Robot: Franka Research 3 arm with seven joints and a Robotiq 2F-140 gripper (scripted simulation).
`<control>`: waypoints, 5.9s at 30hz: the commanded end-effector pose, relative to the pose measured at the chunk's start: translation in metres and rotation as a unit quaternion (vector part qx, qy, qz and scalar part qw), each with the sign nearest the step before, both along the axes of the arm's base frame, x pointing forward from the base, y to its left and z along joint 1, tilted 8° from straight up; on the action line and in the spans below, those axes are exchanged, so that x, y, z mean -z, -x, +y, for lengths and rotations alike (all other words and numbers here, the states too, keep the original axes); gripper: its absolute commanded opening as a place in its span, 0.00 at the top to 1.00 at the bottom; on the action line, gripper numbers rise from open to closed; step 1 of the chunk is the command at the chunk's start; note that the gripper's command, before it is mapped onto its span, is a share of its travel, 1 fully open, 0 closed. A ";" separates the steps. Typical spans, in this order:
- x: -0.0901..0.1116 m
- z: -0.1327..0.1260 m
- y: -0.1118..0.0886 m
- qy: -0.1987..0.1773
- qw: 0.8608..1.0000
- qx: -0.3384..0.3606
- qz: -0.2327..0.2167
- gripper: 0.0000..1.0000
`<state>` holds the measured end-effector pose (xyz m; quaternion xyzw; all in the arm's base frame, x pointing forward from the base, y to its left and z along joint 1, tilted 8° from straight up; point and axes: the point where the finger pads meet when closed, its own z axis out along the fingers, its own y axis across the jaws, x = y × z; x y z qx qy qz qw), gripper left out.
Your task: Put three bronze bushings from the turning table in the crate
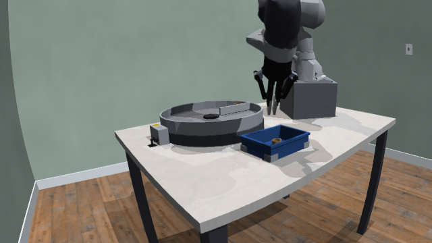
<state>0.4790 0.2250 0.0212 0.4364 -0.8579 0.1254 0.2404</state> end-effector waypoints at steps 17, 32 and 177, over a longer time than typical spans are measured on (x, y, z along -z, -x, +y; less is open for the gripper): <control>0.028 -0.181 0.077 -0.001 1.000 -0.001 0.004 0.94; 0.059 -0.383 0.158 -0.001 1.000 -0.002 0.003 0.94; 0.092 -0.384 0.157 -0.001 1.000 -0.002 0.003 0.94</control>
